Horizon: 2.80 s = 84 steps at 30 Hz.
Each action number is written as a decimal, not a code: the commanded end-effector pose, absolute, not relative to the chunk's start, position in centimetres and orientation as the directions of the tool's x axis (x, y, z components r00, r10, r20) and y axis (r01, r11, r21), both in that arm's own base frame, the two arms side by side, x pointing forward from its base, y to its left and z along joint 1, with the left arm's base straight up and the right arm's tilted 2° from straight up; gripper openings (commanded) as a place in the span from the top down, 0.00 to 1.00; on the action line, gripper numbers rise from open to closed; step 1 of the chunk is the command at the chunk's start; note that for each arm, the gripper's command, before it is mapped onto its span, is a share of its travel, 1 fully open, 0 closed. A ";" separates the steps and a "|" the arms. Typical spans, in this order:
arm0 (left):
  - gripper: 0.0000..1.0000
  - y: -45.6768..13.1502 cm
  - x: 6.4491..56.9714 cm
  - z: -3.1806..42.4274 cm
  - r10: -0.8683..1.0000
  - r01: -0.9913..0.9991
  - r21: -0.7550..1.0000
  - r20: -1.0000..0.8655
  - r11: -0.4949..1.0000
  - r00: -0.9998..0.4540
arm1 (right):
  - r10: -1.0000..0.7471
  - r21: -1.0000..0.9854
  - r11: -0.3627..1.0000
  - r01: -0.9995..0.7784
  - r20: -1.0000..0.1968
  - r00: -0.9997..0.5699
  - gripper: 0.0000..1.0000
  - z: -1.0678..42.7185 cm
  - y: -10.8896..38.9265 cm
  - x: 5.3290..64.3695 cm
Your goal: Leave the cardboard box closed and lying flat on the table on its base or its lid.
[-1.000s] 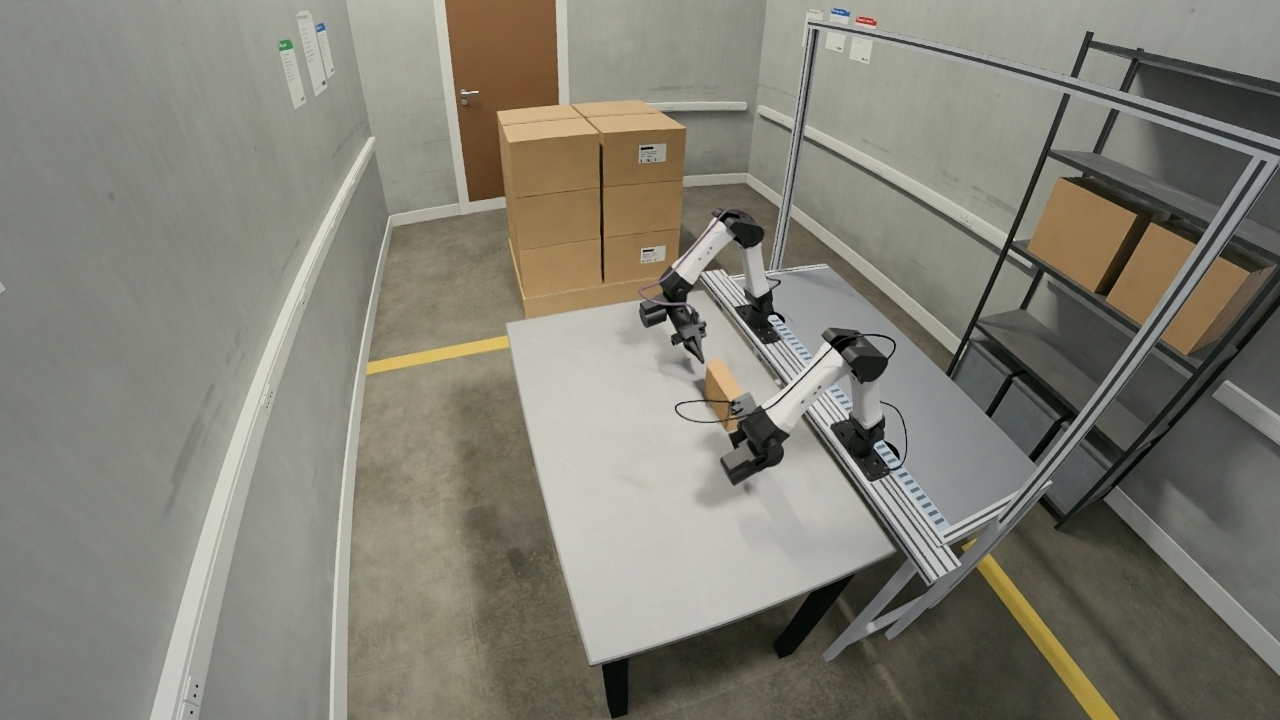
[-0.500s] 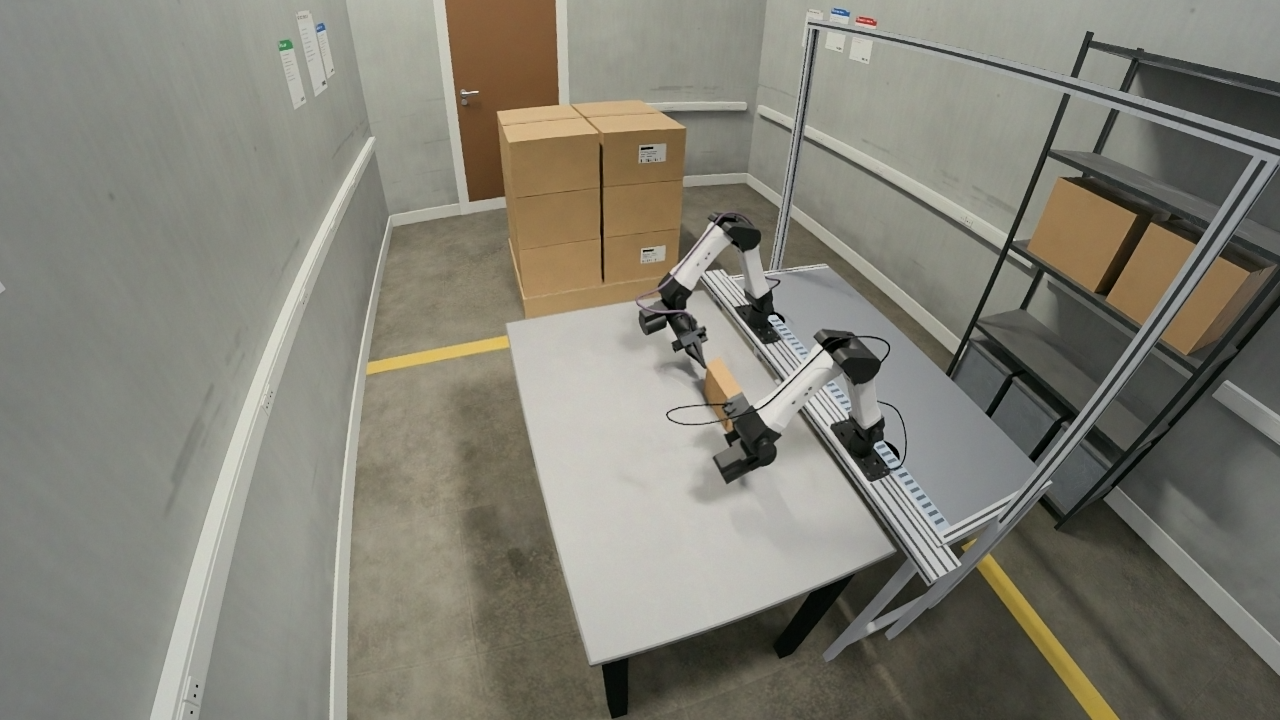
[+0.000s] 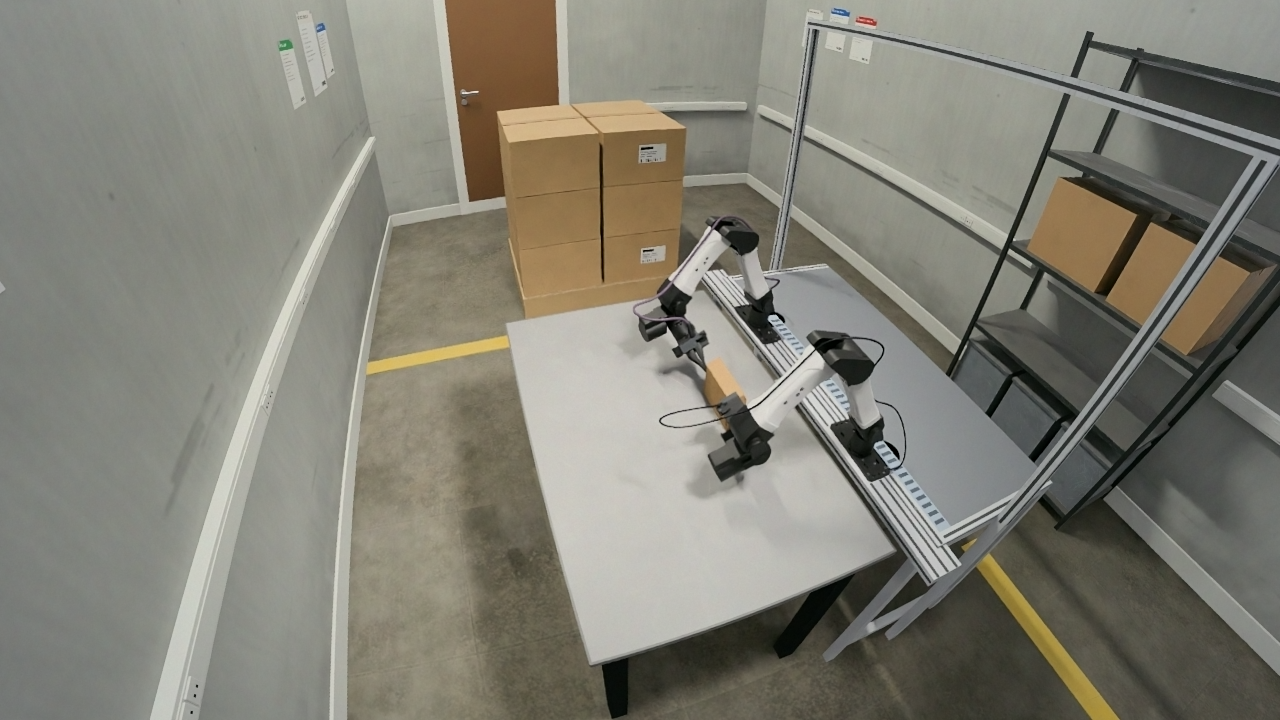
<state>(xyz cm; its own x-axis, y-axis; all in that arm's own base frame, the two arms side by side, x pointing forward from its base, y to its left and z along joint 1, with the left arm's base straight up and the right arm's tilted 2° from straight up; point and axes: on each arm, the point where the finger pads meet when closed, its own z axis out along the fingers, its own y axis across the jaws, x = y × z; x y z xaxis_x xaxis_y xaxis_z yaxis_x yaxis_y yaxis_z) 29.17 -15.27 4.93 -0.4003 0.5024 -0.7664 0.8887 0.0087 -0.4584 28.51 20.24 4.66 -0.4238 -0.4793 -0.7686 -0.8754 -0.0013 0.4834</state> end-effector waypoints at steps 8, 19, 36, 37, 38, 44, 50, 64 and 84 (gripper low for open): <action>0.99 -16.2 29.3 5.6 0.489 0.875 -0.484 -0.761 0.011 -0.427 | -0.461 0.525 0.008 -0.851 -0.753 -0.469 0.99 4.2 20.9 29.2; 0.99 -16.4 29.1 5.6 0.489 0.879 -0.477 -0.764 0.010 -0.420 | -0.467 0.537 0.006 -0.844 -0.744 -0.477 0.99 4.0 21.0 28.4; 0.99 -16.5 29.1 5.4 0.488 0.876 -0.482 -0.762 0.011 -0.425 | -0.465 0.521 0.003 -0.853 -0.755 -0.463 0.99 4.6 21.2 28.5; 0.99 -16.5 29.0 5.4 0.488 0.876 -0.482 -0.762 0.011 -0.426 | -0.465 0.518 0.002 -0.856 -0.757 -0.459 0.99 4.6 21.3 28.6; 0.99 -16.5 29.0 5.4 0.488 0.876 -0.483 -0.761 0.012 -0.426 | -0.464 0.517 0.002 -0.856 -0.758 -0.459 0.99 4.7 21.3 28.6; 0.99 -16.5 29.1 5.6 0.487 0.878 -0.479 -0.764 0.014 -0.424 | -0.462 0.499 0.001 -0.867 -0.769 -0.443 0.99 5.1 21.4 29.1; 0.99 -16.7 29.0 5.5 0.489 0.877 -0.480 -0.763 0.010 -0.423 | -0.461 0.499 0.002 -0.866 -0.768 -0.444 0.99 5.2 21.4 28.9; 0.99 -16.9 29.1 5.6 0.489 0.880 -0.474 -0.766 0.010 -0.418 | -0.461 0.499 0.000 -0.867 -0.769 -0.443 0.99 5.3 21.6 28.6; 0.99 -17.1 28.9 5.3 0.489 0.876 -0.482 -0.762 0.008 -0.424 | -0.462 0.499 -0.003 -0.867 -0.769 -0.441 0.99 5.3 21.9 28.5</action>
